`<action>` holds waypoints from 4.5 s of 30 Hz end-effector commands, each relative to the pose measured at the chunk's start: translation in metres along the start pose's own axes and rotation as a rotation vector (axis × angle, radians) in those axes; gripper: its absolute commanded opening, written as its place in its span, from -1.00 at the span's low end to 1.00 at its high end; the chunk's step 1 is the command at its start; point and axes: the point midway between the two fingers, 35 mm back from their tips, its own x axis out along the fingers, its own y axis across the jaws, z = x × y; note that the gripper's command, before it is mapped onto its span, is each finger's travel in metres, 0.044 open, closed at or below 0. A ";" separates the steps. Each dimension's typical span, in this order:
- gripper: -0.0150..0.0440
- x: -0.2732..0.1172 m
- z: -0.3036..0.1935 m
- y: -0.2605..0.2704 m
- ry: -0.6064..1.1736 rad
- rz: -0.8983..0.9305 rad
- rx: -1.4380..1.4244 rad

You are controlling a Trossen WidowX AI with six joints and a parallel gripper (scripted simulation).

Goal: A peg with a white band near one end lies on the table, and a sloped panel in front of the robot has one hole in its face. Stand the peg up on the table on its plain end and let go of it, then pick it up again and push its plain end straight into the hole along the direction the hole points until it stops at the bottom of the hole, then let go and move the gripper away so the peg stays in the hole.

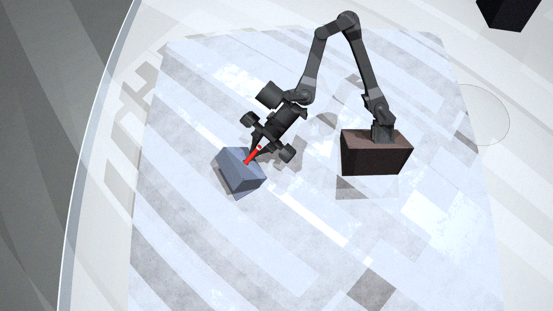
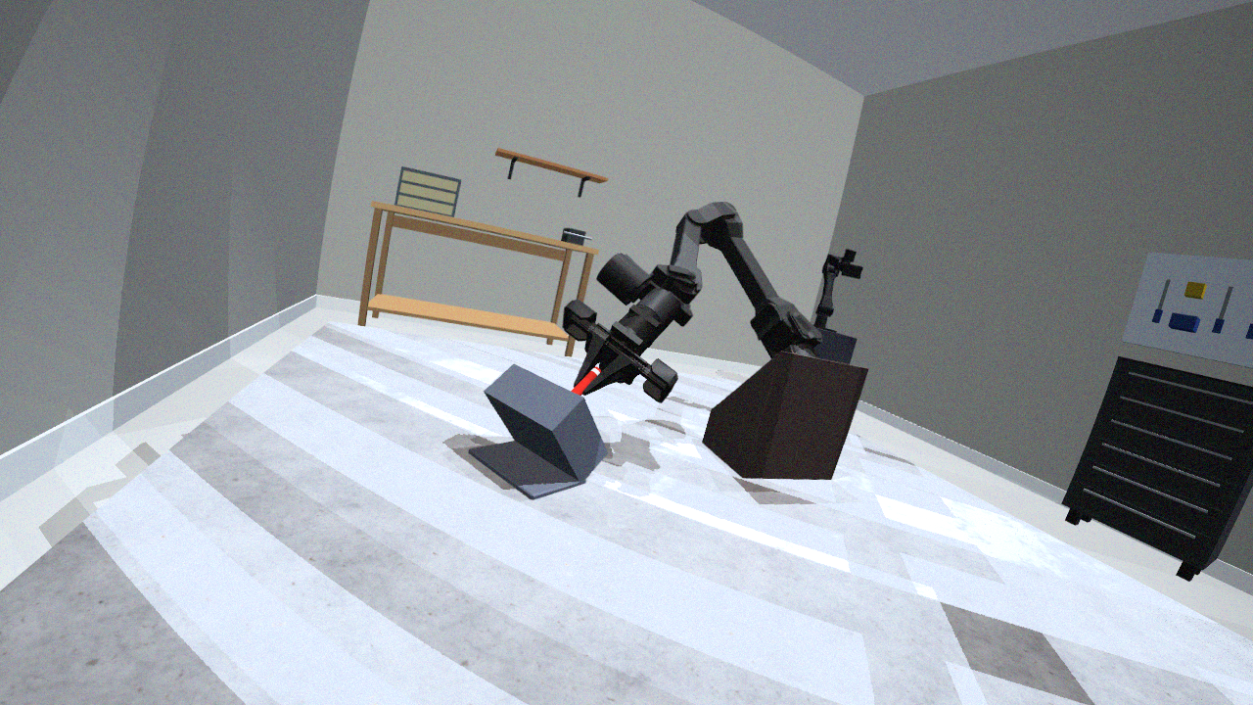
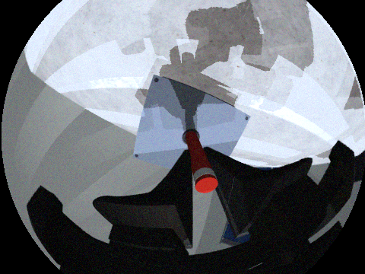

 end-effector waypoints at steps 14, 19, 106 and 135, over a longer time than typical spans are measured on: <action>-0.49 0.012 0.000 0.000 0.002 -0.001 -0.003; -0.49 0.015 0.000 0.000 0.002 -0.001 -0.003; 1.00 -0.025 -0.003 0.008 0.002 -0.002 -0.002; 1.00 -0.053 -0.005 0.011 0.004 -0.003 -0.004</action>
